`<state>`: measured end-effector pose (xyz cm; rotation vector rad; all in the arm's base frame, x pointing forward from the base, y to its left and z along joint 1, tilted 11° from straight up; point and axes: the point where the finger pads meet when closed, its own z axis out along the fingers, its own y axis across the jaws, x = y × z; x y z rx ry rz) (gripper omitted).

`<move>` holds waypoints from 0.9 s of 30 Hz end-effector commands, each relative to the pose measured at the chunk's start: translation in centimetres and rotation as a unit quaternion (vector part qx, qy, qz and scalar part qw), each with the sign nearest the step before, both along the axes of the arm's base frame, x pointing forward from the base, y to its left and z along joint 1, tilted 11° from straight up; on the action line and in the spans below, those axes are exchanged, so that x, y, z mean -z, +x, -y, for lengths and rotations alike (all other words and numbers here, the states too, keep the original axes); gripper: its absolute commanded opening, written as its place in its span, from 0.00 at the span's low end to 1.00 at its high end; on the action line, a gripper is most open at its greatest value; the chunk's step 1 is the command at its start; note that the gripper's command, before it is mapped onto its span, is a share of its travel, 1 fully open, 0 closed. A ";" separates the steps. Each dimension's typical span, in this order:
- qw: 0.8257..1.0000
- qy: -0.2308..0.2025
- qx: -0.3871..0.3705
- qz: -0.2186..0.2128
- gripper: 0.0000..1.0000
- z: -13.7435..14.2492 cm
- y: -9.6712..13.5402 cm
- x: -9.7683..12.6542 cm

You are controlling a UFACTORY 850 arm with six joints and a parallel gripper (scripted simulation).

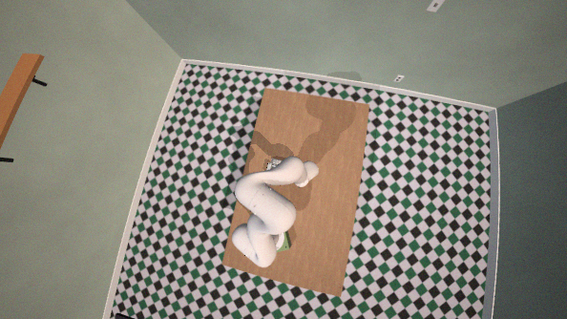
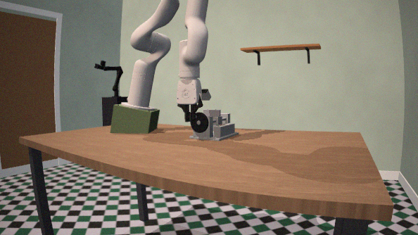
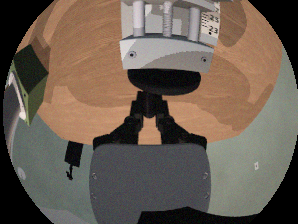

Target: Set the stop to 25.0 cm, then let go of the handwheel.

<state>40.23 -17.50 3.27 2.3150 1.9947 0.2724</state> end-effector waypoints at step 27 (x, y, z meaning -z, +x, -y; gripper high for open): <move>1.000 0.004 0.000 -0.002 0.06 0.6 3.6 -0.6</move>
